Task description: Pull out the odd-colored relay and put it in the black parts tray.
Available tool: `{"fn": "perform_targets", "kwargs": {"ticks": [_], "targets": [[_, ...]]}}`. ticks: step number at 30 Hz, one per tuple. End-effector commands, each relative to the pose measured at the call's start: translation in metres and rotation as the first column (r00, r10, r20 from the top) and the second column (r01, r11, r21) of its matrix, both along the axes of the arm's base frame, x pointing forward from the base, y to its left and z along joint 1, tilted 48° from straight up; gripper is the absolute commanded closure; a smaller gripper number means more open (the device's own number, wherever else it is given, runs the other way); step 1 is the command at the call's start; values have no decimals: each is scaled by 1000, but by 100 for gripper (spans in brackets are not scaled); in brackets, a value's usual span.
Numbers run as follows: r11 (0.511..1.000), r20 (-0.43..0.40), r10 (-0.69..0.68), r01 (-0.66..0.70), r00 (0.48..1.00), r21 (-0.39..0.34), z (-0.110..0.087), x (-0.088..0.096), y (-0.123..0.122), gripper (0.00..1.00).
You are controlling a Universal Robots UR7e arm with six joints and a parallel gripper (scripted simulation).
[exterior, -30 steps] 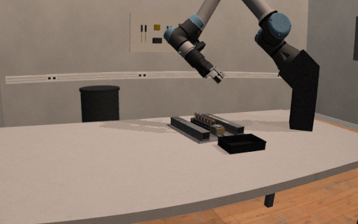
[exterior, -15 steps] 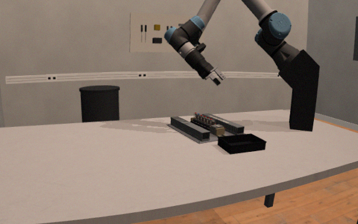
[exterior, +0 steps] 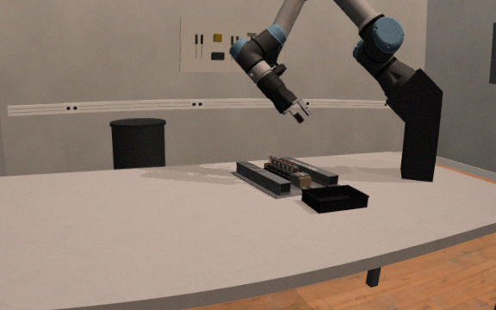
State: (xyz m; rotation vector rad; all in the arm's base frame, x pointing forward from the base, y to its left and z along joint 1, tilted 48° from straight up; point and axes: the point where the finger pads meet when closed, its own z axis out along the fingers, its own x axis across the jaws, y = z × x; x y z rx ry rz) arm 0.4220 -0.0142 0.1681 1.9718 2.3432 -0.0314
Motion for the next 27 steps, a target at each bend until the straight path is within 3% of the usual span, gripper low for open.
{"fn": "perform_targets", "kwargs": {"ticks": [1, 17, 27], "targets": [[1000, 8, 27, -27, 1000, -12, -2, 3, -2, 2], [979, 32, 185, -182, 982, -88, -17, 19, -13, 2], [938, 36, 317, -308, 948, -159, -28, 32, -22, 2]]}}
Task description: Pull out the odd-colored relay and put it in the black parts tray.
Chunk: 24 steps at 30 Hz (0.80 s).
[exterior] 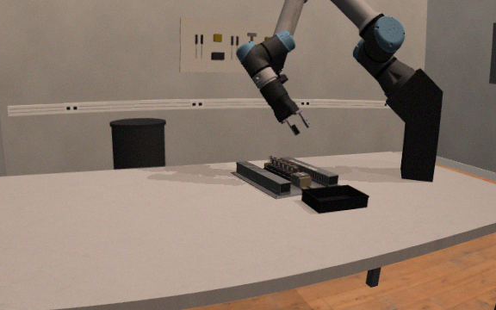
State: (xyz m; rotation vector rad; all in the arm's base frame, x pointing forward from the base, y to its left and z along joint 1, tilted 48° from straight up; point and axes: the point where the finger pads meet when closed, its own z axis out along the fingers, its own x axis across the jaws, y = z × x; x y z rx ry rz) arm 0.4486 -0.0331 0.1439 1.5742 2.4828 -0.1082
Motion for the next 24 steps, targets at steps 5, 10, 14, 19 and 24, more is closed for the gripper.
{"fn": "perform_targets", "kwargs": {"ticks": [5, 10, 14, 19, 24], "targets": [[990, 18, 124, -122, 992, -66, -9, 12, -7, 2], [982, 19, 167, -165, 986, -92, -11, 16, -10, 2], [967, 19, 225, -221, 974, -127, -15, 21, -13, 2], [942, 14, 296, -290, 955, -172, -19, 27, -16, 2], [923, 9, 338, -330, 941, -200, -21, 30, -18, 2]]}}
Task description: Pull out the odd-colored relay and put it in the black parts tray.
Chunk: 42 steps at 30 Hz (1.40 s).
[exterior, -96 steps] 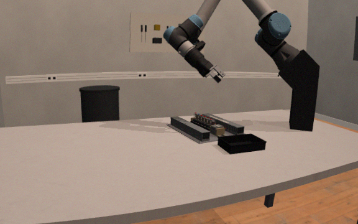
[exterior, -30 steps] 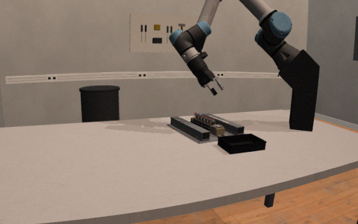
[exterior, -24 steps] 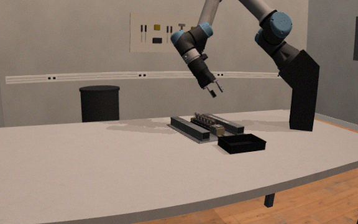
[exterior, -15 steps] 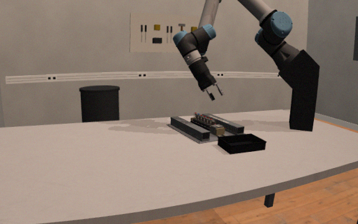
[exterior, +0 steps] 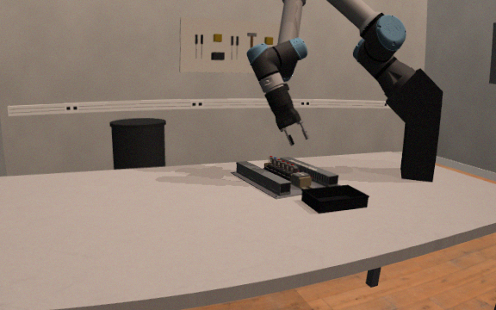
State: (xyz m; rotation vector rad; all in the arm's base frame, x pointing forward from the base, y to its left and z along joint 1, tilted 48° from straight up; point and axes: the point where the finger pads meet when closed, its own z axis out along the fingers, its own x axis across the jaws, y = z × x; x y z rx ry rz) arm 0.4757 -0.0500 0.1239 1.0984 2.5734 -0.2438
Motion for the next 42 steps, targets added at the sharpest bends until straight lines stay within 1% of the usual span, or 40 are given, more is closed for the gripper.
{"fn": "perform_targets", "kwargs": {"ticks": [1, 8, 15, 17, 32, 34, 42], "targets": [[999, 8, 46, -46, 999, -29, -2, 4, -2, 2], [985, 7, 146, -144, 989, -98, -5, 11, -6, 2], [957, -4, 238, -235, 971, -167, -8, 16, -9, 2], [957, -4, 238, -235, 971, -167, -8, 16, -9, 2], [866, -55, 402, -398, 914, -304, -9, 24, -12, 2], [866, -55, 402, -398, 914, -304, -9, 24, -12, 2], [807, -91, 466, -465, 880, -364, -9, 26, -13, 2]]}}
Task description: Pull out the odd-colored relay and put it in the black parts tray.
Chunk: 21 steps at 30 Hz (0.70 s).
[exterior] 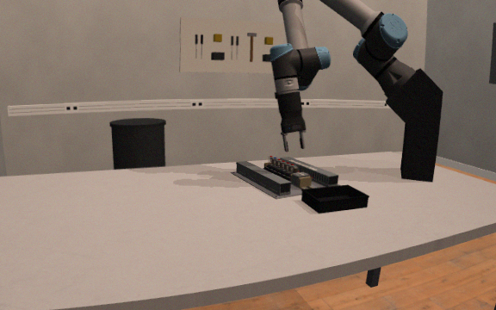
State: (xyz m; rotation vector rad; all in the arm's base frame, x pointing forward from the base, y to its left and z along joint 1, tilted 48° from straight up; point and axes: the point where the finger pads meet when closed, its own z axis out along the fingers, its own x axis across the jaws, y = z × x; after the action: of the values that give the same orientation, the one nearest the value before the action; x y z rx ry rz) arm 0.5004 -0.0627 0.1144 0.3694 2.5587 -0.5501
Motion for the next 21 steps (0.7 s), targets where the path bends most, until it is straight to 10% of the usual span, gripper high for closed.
{"fn": "perform_targets", "kwargs": {"ticks": [1, 21], "targets": [[998, 0, 46, -46, 999, -43, 1, 1, 0, 2], [969, -28, 169, -171, 985, -175, 5, 0, 0, 2]]}}
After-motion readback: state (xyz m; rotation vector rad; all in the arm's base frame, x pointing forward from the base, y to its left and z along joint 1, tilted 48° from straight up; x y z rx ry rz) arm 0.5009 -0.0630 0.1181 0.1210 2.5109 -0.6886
